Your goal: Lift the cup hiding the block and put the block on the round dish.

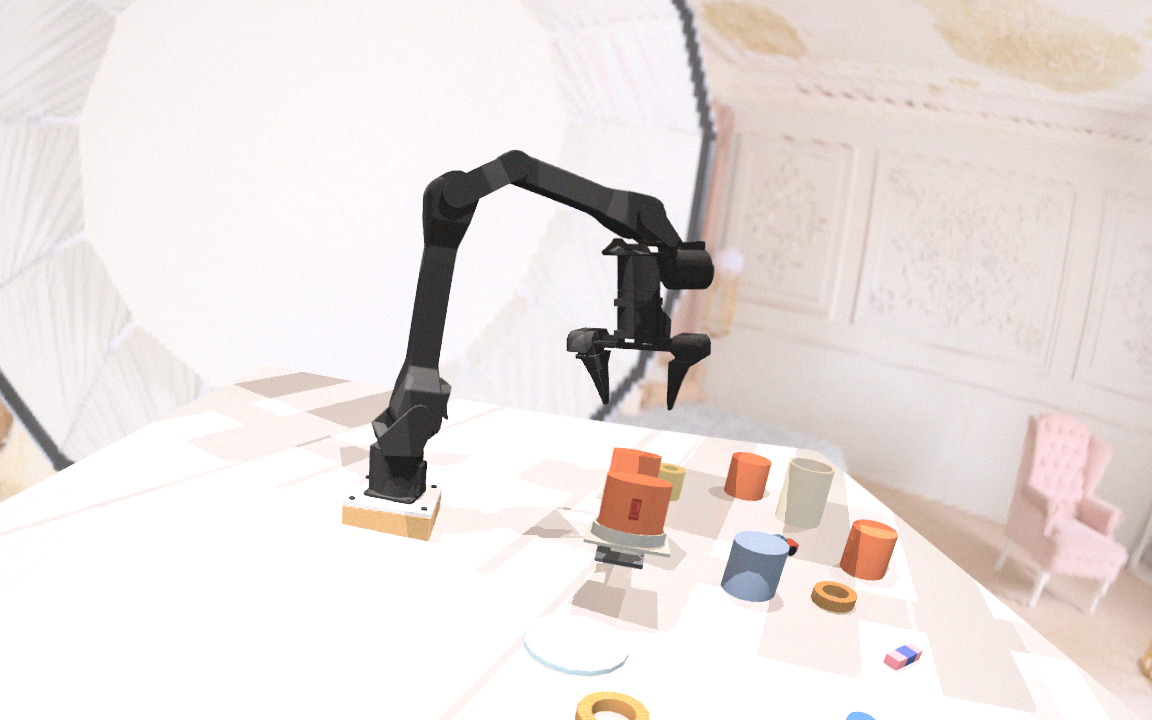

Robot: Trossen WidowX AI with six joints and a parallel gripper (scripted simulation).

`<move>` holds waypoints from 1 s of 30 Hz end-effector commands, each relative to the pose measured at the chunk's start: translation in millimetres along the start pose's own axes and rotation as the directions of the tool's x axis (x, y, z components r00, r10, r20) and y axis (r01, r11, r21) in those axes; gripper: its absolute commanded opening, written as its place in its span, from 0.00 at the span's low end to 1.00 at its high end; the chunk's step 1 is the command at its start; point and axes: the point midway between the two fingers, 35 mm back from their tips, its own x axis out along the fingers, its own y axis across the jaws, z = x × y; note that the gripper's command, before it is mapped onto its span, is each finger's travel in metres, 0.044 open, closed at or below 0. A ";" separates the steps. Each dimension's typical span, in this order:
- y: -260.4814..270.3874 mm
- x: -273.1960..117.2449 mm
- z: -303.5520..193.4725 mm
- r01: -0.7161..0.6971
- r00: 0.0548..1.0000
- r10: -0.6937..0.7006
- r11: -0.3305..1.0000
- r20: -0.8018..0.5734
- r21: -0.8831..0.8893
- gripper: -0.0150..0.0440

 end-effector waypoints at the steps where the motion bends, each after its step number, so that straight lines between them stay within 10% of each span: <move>1: -1.3 17.5 13.7 -0.071 0.997 0.068 0.988 -0.026 -0.137 1.00; 30: 0.5 65.2 29.5 -0.167 0.986 0.155 0.934 -0.061 -0.315 1.00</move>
